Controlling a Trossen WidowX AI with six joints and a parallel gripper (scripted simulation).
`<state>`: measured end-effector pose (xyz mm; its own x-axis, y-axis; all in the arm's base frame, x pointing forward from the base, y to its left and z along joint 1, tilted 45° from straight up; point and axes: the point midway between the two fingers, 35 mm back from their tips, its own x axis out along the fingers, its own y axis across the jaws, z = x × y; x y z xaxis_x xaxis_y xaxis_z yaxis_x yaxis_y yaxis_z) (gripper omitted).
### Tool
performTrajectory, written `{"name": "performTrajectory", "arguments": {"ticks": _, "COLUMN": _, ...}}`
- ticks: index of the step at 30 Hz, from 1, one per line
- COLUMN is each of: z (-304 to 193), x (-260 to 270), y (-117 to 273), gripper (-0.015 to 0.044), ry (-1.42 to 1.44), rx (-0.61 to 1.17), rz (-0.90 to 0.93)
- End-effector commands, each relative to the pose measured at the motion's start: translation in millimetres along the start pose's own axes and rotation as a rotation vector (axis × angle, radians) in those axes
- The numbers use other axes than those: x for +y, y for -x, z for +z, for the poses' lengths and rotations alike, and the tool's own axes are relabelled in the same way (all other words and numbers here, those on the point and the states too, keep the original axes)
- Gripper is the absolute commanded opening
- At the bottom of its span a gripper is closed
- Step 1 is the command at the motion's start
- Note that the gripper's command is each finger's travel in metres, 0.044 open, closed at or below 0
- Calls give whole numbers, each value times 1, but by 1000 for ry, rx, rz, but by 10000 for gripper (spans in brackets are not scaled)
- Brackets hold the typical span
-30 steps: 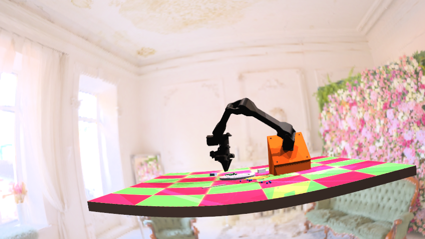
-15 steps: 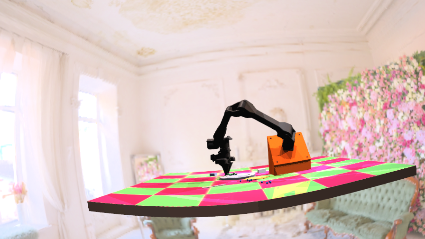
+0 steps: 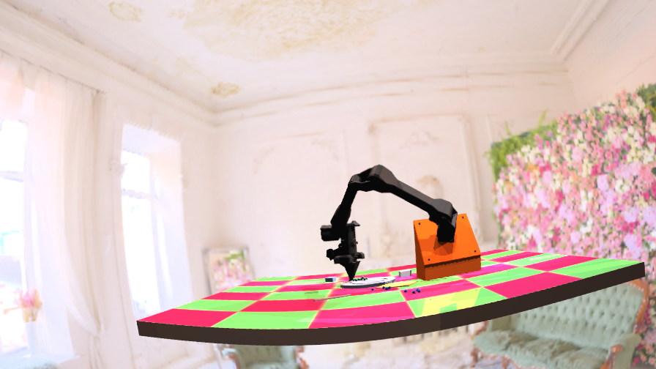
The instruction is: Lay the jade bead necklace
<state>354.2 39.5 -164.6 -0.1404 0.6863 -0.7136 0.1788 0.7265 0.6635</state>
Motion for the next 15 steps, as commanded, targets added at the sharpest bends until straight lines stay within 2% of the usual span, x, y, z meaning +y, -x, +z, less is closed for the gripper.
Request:
{"name": "performTrajectory", "arguments": {"ticks": 1, "z": 0, "x": 0, "y": 0, "gripper": 7, "ry": 1, "rx": 0, "rz": 0}}
{"name": "performTrajectory", "arguments": {"ticks": 15, "z": 0, "x": 0, "y": 5, "gripper": 0, "ry": -1, "rx": 0, "rz": 1}}
